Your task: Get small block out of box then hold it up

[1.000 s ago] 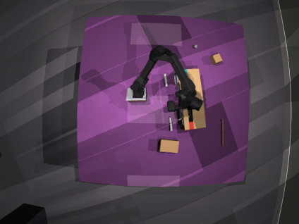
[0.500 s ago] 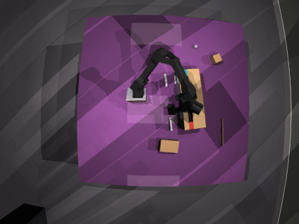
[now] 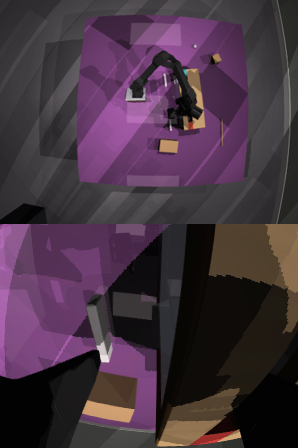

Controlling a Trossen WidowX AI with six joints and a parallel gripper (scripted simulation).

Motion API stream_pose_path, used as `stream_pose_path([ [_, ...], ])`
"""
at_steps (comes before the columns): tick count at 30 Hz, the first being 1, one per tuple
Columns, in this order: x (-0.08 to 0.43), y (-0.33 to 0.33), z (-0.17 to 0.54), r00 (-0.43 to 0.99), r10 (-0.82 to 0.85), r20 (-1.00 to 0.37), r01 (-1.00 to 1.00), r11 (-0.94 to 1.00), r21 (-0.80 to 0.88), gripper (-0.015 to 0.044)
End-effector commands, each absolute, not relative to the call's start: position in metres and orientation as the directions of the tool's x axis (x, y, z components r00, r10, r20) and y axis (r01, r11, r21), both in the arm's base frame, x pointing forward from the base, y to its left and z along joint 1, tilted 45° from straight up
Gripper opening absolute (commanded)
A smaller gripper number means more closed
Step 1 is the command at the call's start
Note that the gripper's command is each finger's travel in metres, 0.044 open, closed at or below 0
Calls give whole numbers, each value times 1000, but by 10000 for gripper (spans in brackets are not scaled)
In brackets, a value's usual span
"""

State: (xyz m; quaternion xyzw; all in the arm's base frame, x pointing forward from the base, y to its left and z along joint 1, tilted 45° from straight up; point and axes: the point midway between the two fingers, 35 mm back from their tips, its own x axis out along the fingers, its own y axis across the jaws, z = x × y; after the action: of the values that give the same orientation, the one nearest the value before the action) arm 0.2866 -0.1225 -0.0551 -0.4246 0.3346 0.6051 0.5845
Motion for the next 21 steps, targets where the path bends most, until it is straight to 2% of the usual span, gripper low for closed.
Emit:
stream_pose_path([
  [1, 288, -128, -61, 44, 419, -907, -991, -98, -93, 400],
  [12, 290, -138, -66, 44, 418, -907, -991, -98, -93, 400],
  [21, 288, -178, -23, 41, 422, -906, -992, -93, -88, 400],
])
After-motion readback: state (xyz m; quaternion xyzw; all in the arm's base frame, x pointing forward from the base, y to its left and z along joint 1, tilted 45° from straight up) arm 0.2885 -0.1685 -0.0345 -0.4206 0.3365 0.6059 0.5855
